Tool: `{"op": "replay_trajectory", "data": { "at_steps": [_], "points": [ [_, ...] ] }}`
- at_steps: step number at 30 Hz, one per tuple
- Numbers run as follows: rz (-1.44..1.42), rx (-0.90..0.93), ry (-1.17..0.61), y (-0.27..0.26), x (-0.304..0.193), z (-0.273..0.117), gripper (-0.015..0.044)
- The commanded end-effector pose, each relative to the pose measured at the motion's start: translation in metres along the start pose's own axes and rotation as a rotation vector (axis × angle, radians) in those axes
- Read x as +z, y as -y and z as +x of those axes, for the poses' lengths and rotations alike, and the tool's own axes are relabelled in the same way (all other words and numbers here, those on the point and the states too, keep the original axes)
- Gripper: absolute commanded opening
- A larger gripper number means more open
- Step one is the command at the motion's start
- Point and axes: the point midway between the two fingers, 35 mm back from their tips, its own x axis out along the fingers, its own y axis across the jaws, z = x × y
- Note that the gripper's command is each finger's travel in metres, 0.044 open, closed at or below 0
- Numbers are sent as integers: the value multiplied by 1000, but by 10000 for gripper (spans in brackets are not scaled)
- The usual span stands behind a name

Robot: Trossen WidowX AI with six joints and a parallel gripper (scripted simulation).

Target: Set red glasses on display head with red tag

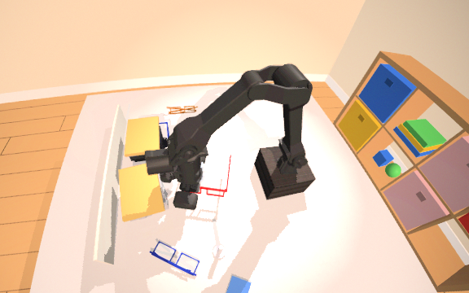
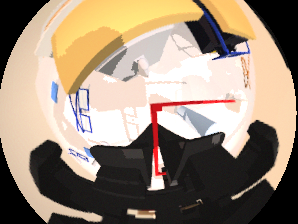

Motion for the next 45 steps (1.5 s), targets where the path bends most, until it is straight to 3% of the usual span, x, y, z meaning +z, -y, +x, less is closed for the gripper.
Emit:
{"op": "replay_trajectory", "data": {
  "at_steps": [1,45],
  "points": [
    [3,-5,-2,1,-1,6,0],
    [3,-5,-3,3,-5,50,0]
  ]
}}
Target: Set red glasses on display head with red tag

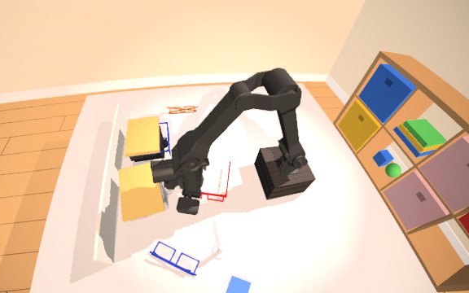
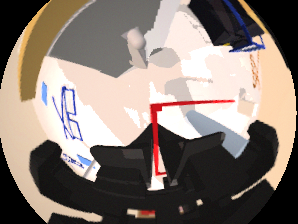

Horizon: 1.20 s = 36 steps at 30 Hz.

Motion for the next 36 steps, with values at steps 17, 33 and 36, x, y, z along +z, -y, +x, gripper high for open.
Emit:
{"op": "replay_trajectory", "data": {
  "at_steps": [17,33,36],
  "points": [
    [0,0,-1,3,0,-2,107],
    [1,-1,-5,6,0,-33,107],
    [1,0,-5,0,-1,-56,107]
  ]
}}
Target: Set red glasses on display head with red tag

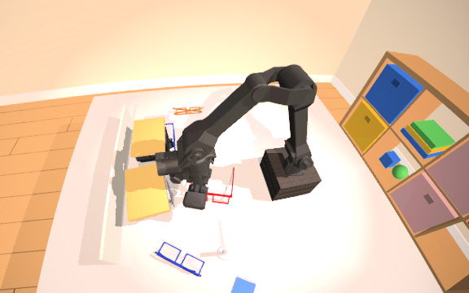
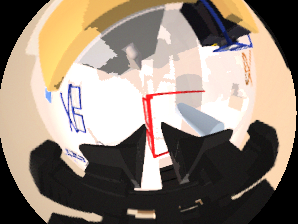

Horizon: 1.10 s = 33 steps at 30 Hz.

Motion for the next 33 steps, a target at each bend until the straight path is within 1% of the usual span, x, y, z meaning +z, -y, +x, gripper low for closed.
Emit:
{"op": "replay_trajectory", "data": {
  "at_steps": [1,3,6,7,16,18,19,27,33],
  "points": [
    [-1,9,18,-7,3,-23,107],
    [-1,9,18,-7,3,-23,107],
    [-5,10,28,-6,5,-17,186],
    [-5,10,28,-6,5,-17,200],
    [-19,9,19,0,6,-22,200],
    [-19,9,19,0,6,-22,147],
    [-19,9,19,0,6,-22,140],
    [-19,9,19,0,6,-21,140],
    [-19,9,19,0,7,-13,140]
  ]
}}
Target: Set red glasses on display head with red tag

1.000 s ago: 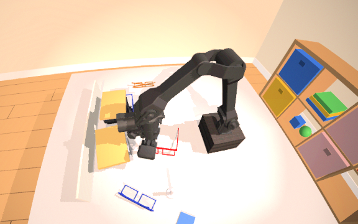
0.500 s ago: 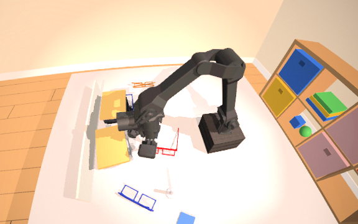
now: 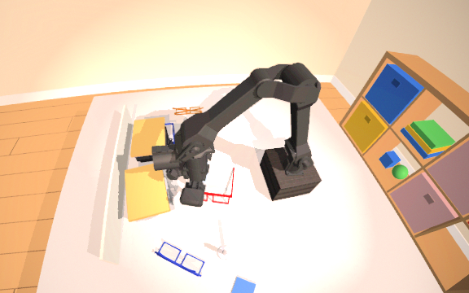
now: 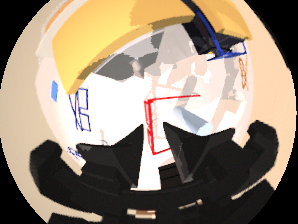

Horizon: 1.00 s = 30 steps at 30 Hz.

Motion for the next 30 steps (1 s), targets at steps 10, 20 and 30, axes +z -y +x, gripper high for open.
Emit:
{"op": "replay_trajectory", "data": {
  "at_steps": [10,20,30],
  "points": [
    [-3,1,-4,0,0,22,140],
    [-3,1,-4,0,0,38,140],
    [-3,1,-5,0,-2,54,140]
  ]
}}
